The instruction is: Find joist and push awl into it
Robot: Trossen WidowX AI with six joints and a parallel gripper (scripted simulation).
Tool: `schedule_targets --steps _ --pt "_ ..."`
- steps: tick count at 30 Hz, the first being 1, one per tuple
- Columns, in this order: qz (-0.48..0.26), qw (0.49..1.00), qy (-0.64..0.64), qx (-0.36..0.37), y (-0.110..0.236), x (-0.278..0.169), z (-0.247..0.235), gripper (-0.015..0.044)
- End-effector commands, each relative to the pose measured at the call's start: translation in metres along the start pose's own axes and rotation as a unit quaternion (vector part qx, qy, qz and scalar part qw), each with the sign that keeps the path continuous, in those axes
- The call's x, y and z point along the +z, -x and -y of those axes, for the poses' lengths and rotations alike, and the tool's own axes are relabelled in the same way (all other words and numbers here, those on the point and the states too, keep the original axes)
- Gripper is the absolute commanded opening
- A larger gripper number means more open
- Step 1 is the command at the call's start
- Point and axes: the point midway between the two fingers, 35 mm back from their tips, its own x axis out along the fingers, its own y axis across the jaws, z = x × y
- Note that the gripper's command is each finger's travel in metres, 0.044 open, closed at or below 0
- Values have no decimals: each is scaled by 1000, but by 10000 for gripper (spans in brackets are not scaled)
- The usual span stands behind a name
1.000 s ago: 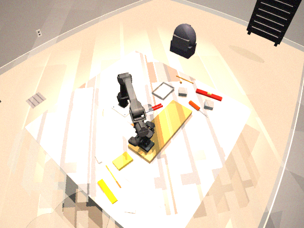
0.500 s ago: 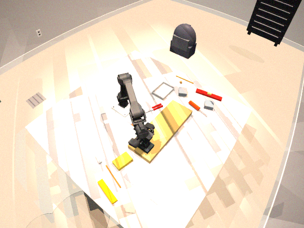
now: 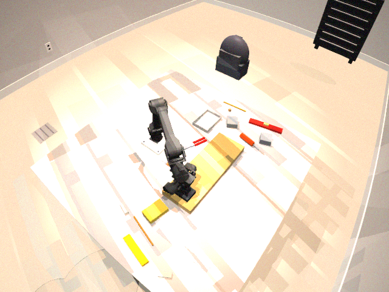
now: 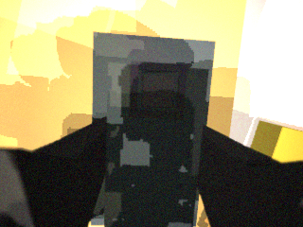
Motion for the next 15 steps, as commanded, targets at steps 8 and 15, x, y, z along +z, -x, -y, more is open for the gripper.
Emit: schedule_targets --steps 8,15 --pt "0 1000 -1 4 0 0 -24 0" --pt "0 1000 -1 5 0 0 -37 0"
